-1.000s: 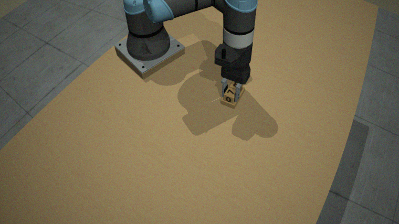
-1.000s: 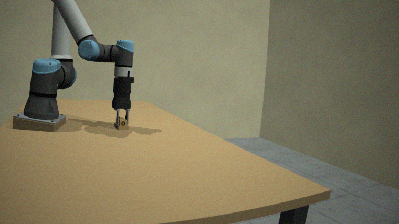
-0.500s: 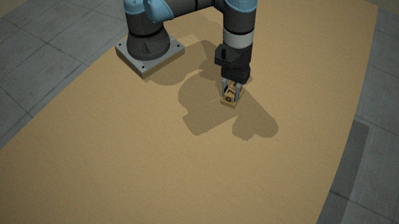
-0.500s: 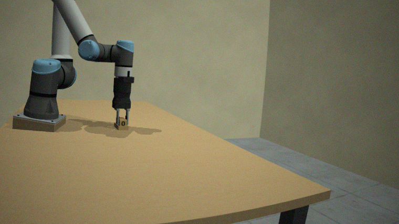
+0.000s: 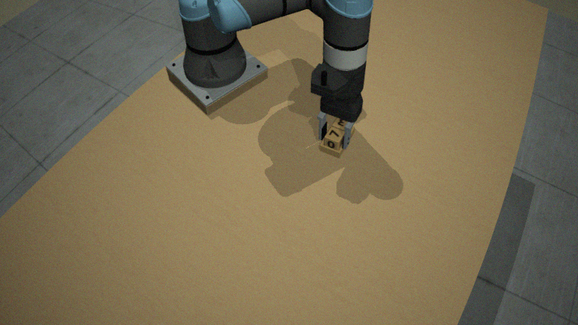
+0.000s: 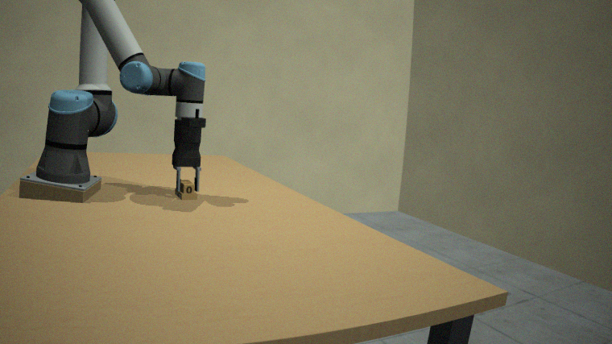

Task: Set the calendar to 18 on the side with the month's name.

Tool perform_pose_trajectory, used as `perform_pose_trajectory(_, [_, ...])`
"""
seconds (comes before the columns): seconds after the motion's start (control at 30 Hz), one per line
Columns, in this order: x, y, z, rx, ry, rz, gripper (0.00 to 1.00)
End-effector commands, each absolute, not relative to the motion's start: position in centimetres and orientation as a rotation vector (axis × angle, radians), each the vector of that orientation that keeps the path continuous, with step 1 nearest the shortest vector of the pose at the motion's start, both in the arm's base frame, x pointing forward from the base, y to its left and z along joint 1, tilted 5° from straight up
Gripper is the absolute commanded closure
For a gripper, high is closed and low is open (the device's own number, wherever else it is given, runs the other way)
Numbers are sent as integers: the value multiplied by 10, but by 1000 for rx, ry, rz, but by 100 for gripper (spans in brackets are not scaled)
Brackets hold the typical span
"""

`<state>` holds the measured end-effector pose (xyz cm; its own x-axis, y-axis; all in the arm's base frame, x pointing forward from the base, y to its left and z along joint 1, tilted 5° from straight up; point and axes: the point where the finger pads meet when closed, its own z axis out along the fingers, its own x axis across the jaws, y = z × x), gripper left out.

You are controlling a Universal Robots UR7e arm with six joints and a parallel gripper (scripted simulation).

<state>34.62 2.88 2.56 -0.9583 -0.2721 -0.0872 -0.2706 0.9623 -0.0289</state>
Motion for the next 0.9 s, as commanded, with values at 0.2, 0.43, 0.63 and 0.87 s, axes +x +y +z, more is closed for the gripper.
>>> perform_pose_trajectory(0.2, [347, 29, 26, -419, 3021, -26, 10])
perform_pose_trajectory(0.43, [346, 29, 29, -419, 3021, -26, 10])
perform_pose_trajectory(0.63, [345, 29, 38, -419, 3021, -26, 10])
perform_pose_trajectory(0.87, [343, 29, 67, -419, 3021, -26, 10])
